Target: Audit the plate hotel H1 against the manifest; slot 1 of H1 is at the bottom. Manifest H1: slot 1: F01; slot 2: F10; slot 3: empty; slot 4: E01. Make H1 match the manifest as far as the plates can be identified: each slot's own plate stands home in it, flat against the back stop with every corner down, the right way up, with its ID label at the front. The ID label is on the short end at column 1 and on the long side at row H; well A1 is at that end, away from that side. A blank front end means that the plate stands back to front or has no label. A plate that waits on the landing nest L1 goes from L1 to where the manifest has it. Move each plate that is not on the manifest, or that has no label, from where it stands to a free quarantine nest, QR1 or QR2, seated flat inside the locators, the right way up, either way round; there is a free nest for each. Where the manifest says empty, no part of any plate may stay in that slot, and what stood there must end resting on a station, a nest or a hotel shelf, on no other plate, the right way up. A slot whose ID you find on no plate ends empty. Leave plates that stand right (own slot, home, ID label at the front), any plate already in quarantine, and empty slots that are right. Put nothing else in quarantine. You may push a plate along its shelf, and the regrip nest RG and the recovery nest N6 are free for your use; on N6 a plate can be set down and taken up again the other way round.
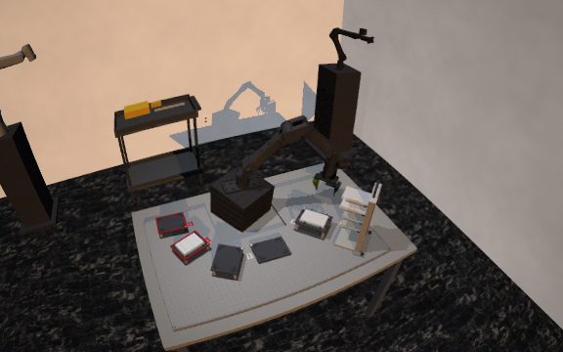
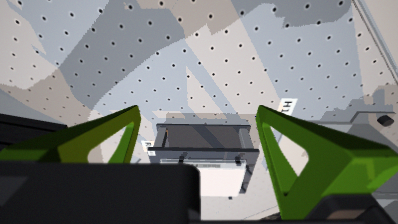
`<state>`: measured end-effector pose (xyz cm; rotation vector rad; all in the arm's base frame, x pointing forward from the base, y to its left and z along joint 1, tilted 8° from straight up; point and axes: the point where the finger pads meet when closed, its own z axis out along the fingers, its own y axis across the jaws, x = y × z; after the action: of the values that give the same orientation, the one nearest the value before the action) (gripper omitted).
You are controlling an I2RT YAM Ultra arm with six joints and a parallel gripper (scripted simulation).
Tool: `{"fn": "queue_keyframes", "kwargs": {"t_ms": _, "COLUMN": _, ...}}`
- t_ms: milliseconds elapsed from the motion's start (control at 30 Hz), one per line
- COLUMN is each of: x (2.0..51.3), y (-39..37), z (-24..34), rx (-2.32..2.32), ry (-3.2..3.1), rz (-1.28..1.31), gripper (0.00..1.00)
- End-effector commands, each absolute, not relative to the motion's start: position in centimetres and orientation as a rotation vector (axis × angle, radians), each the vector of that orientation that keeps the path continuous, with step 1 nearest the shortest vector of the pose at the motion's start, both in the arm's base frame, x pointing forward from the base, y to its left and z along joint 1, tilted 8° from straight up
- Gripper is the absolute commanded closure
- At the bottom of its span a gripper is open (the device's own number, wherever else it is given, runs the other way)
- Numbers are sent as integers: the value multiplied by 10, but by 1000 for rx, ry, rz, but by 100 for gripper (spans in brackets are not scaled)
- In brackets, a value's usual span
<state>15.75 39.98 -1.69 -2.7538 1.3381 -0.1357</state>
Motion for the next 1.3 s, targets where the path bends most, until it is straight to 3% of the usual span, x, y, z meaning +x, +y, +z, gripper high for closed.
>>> {"fn": "queue_keyframes", "kwargs": {"t_ms": 0, "x": 160, "y": 409, "z": -13, "rx": -2720, "ry": 1319, "rz": -121, "gripper": 0}}
{"fn": "queue_keyframes", "kwargs": {"t_ms": 1267, "x": 160, "y": 409, "z": -17, "rx": -2720, "ry": 1319, "rz": -121, "gripper": 0}}
